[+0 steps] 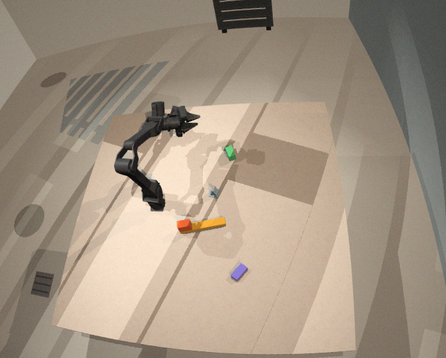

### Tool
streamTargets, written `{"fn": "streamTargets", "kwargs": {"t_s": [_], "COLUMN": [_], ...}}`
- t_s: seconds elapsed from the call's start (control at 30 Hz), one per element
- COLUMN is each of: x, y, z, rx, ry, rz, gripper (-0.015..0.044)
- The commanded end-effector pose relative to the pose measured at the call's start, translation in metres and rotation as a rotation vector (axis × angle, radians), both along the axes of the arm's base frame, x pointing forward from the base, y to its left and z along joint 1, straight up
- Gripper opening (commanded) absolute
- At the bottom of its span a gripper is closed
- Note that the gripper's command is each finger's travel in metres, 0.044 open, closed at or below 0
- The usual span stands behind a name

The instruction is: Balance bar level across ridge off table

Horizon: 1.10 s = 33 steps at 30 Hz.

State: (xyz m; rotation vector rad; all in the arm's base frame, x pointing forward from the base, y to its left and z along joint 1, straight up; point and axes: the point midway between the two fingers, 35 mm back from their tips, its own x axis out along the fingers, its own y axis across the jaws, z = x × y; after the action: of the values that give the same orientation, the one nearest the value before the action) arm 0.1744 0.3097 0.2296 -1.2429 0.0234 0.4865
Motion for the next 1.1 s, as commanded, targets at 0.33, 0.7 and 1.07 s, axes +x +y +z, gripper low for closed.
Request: {"fn": "streamTargets", "kwargs": {"t_s": [0.33,0.7,1.07], "x": [0.054,0.090,0.118], "y": [-0.034,-0.069,-0.110], "z": [-0.012,-0.021,-0.032], "rx": [-0.056,-0.094,-0.126], "ry": [0.101,0.183,0.283], "rz": [-0.125,-0.228,-0.332], "gripper": [0.0315,0.0315,0.0315]}}
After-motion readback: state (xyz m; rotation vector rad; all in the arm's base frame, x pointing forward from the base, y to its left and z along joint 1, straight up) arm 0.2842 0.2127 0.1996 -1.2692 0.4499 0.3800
